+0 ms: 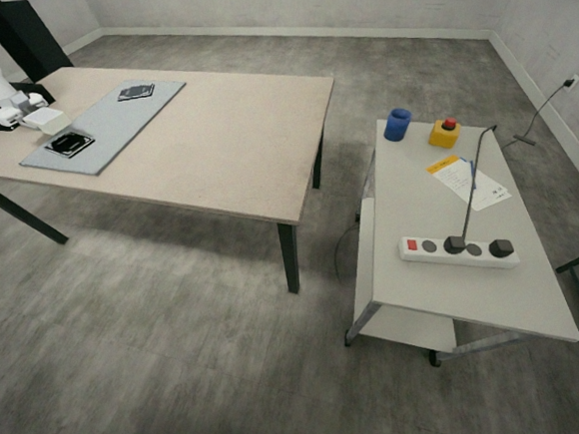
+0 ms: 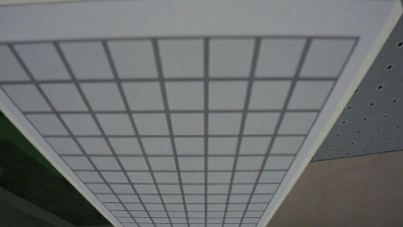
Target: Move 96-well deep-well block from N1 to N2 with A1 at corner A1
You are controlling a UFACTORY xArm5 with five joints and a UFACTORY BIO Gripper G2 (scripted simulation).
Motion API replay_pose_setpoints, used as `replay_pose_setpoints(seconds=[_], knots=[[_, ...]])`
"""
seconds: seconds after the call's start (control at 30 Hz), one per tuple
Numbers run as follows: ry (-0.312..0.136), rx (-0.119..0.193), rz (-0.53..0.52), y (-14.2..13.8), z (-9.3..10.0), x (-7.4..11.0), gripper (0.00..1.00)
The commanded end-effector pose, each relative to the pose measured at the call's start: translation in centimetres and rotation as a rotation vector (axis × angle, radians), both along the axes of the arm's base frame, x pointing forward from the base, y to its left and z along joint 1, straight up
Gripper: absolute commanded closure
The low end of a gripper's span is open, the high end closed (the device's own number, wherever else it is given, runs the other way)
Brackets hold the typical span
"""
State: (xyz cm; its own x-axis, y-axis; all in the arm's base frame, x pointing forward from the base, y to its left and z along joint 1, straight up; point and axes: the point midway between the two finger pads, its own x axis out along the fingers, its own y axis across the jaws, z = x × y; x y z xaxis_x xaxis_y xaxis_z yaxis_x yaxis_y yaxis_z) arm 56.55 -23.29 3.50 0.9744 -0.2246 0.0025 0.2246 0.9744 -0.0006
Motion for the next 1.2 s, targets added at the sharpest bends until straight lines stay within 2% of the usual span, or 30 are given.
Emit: replay_pose_setpoints(seconds=[0.0, 0.37, 0.43, 0.57, 1.17], knots=[[-0.002, -0.005, 0.118, 1.1, 0.2, 0.2, 1.0], [-0.001, -0.006, 0.484, 4.7, 0.2, 0.6, 1.0], [-0.001, -0.006, 0.484, 4.7, 0.2, 0.6, 1.0], [0.0, -0.007, 0.618, 6.1, 0.2, 0.7, 1.0], [0.0, -0.006, 0.626, 11.4, 0.1, 1.2, 1.0]])
